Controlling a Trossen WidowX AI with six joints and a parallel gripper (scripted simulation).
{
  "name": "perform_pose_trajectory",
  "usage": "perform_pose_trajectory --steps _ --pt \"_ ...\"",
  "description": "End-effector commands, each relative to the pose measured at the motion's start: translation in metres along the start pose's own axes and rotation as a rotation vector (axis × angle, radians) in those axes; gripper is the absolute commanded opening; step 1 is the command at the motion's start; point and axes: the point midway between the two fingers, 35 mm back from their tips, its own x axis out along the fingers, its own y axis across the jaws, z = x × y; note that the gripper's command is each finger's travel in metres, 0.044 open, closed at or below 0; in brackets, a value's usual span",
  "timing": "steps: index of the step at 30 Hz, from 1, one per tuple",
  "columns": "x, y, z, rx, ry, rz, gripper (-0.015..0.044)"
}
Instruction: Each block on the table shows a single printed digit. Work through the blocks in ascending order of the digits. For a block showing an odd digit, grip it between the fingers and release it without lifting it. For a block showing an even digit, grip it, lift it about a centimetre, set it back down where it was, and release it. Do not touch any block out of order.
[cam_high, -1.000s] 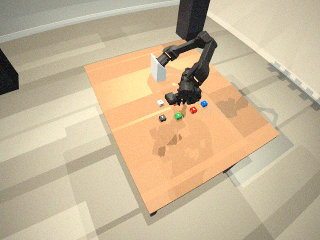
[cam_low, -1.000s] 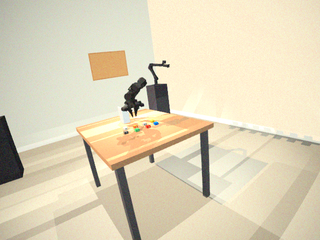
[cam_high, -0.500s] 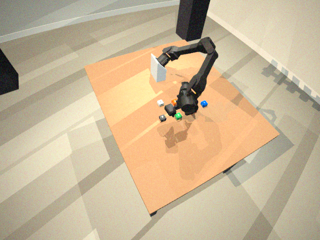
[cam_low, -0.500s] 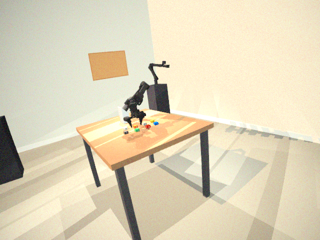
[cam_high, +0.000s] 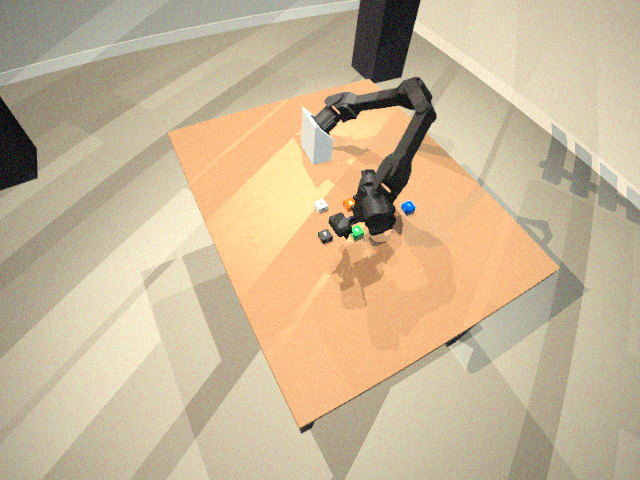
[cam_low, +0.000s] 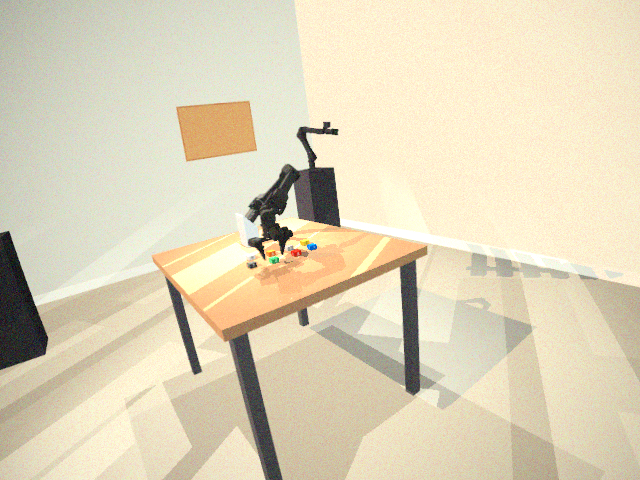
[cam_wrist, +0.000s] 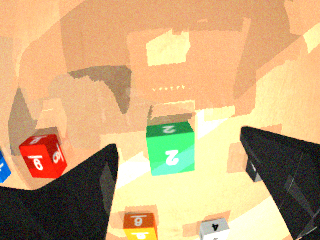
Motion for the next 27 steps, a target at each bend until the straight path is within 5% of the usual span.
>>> perform_pose_trajectory --steps 1,7,18,27 --pt "0.0100 -0.0002 -0.0039 0.012 0.010 0.009 0.0400" --pt "0.0169 0.0001 -0.0043 0.012 0.010 0.010 0.0400" --pt "0.0169 0.0001 -0.0043 0.012 0.010 0.010 0.0120" --pt "0.0169 0.0001 -0.0043 0.012 0.010 0.010 0.0120"
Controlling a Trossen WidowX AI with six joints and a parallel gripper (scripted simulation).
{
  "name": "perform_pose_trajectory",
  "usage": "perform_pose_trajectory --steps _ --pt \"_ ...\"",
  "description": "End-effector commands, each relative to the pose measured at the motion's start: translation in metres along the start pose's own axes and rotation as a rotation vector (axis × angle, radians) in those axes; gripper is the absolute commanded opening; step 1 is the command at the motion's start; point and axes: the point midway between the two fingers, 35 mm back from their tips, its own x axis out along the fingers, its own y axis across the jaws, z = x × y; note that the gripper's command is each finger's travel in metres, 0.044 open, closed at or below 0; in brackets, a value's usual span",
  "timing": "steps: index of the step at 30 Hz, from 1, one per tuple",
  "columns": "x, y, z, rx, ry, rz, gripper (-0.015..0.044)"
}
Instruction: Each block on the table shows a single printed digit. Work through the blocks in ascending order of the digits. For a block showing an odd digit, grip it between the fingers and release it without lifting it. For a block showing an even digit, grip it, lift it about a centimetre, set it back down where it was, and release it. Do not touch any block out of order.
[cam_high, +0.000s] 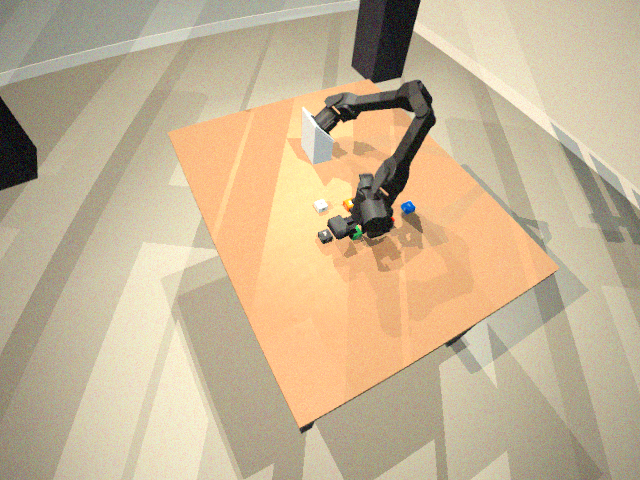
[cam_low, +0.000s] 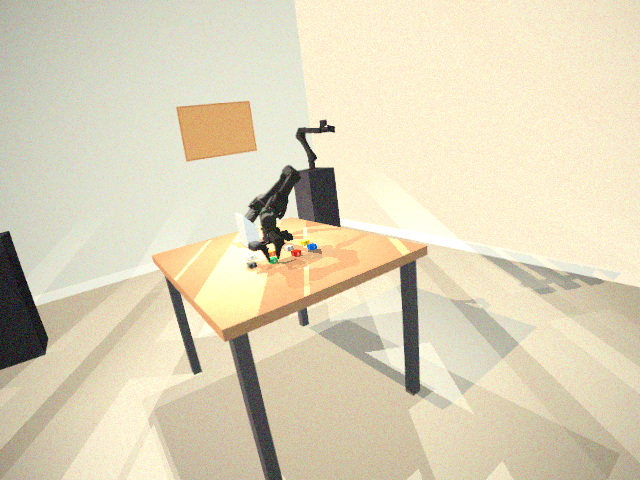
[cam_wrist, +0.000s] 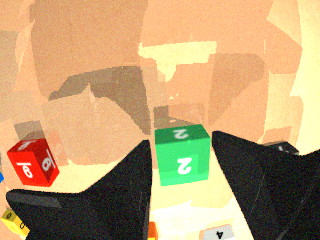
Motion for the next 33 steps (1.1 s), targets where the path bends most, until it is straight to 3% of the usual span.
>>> perform_pose_trajectory --steps 1,33 --pt "0.0014 0.0001 -0.0006 0.005 0.001 0.004 0.0120" --pt "-0.0060 -0.0044 -0.0017 -0.016 0.002 -0.011 0.0120"
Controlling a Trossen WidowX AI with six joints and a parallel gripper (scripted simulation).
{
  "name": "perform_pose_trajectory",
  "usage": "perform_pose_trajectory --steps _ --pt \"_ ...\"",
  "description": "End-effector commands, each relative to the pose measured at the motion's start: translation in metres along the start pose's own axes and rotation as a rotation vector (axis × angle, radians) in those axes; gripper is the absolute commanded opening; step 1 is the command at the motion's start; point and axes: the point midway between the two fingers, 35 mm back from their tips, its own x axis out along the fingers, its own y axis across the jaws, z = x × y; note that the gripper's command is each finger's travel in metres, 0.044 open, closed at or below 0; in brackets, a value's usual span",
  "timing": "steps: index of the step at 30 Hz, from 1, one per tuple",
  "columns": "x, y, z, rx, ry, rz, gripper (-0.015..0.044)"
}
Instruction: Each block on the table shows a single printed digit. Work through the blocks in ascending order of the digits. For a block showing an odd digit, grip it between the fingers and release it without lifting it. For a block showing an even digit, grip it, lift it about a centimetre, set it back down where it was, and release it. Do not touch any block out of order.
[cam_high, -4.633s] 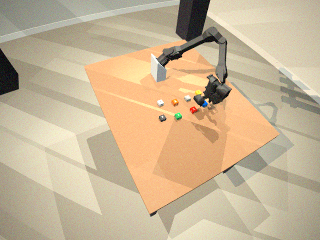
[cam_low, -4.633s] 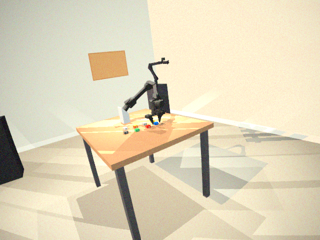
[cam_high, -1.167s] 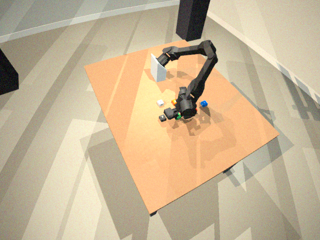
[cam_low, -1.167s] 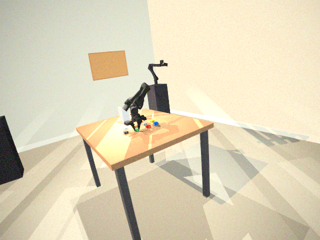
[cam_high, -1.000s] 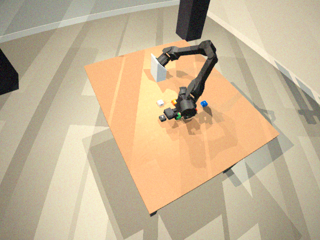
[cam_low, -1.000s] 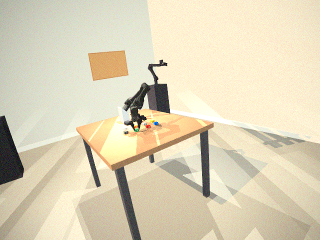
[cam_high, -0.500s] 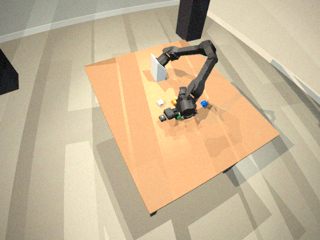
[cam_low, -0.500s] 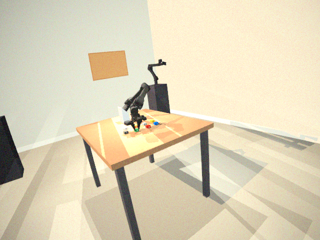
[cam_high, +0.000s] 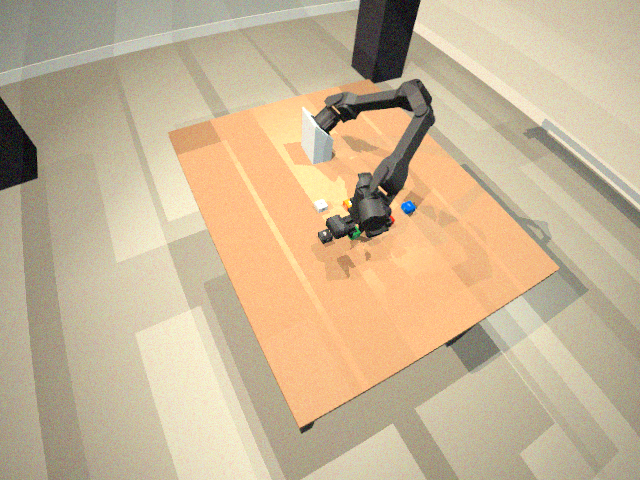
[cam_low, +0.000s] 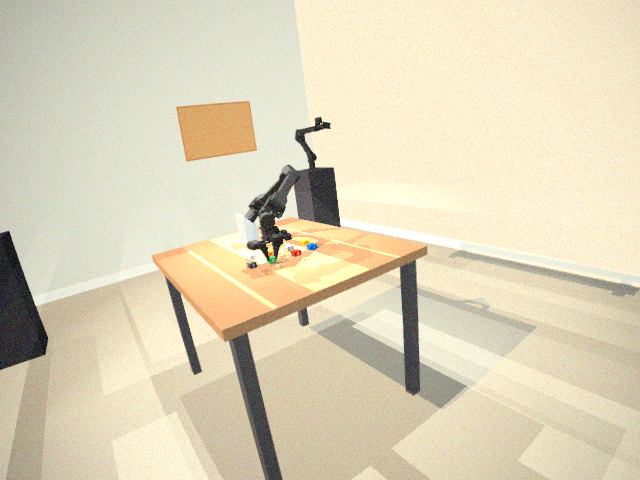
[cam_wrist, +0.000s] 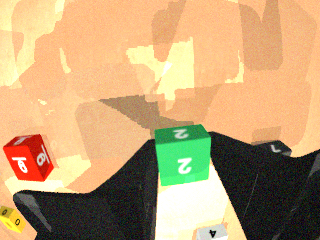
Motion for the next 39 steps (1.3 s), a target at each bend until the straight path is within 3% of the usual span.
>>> perform_pose_trajectory --steps 1,39 --pt "-0.004 0.002 0.000 0.003 0.004 0.003 0.0120" --pt "0.005 0.005 0.001 0.020 0.003 0.015 0.0120"
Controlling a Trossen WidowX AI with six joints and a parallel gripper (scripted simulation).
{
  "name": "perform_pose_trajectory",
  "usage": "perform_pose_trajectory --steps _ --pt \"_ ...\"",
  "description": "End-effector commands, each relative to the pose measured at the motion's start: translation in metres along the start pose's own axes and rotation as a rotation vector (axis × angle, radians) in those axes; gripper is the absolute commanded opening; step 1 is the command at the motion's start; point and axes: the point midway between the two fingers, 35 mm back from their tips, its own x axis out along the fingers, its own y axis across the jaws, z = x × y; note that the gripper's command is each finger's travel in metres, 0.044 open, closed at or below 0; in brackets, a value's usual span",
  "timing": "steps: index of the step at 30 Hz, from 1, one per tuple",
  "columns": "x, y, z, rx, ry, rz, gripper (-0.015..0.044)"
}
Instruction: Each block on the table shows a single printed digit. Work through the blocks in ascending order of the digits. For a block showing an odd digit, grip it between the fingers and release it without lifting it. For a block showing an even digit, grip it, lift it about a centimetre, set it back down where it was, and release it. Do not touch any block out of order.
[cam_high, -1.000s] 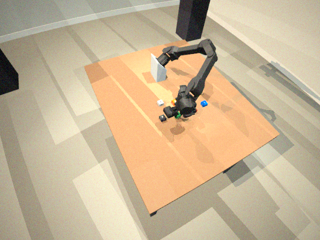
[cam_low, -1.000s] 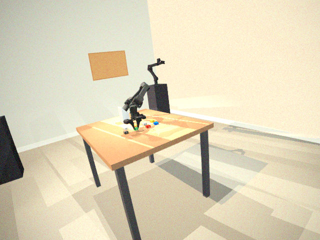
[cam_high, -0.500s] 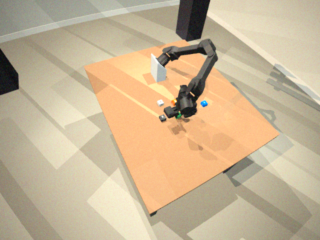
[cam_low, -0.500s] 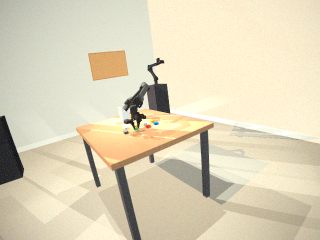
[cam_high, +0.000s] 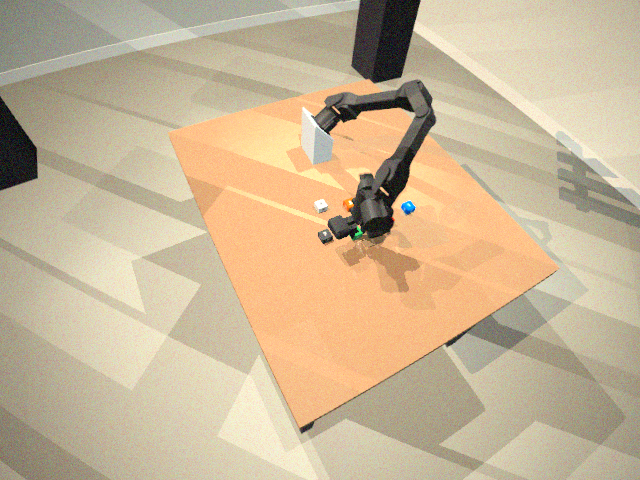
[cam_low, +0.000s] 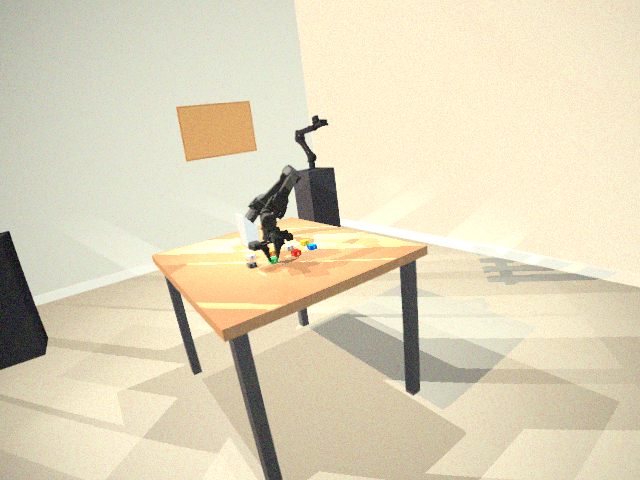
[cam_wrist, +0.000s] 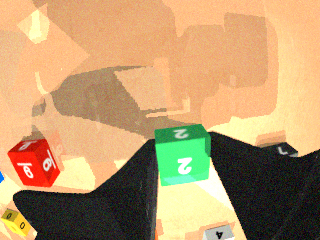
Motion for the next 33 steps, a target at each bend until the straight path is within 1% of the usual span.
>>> perform_pose_trajectory --steps 1,11,12,15,18,22,24,27,29,32,33 --pt "0.002 0.000 -0.001 0.008 0.003 0.005 0.0120" --pt "0.002 0.000 -0.001 0.008 0.003 0.005 0.0383" --pt "0.002 0.000 -0.001 0.008 0.003 0.005 0.0400" --pt "-0.001 0.000 -0.001 0.008 0.002 0.005 0.0400" --pt "-0.031 -0.001 -0.001 0.008 0.003 0.004 0.0400" --pt "-0.034 -0.001 -0.001 0.008 0.003 0.004 0.0400" --pt "-0.044 -0.001 0.000 0.008 0.002 0.002 0.0348" --pt "-0.092 -0.002 0.001 0.008 0.003 -0.001 0.0269" --pt "-0.113 -0.002 -0.001 0.008 0.003 0.001 0.0216" --pt "-0.115 -0.001 -0.001 0.008 0.003 0.001 0.0138" --pt "-0.115 -0.001 -0.001 0.008 0.003 0.001 0.0120"
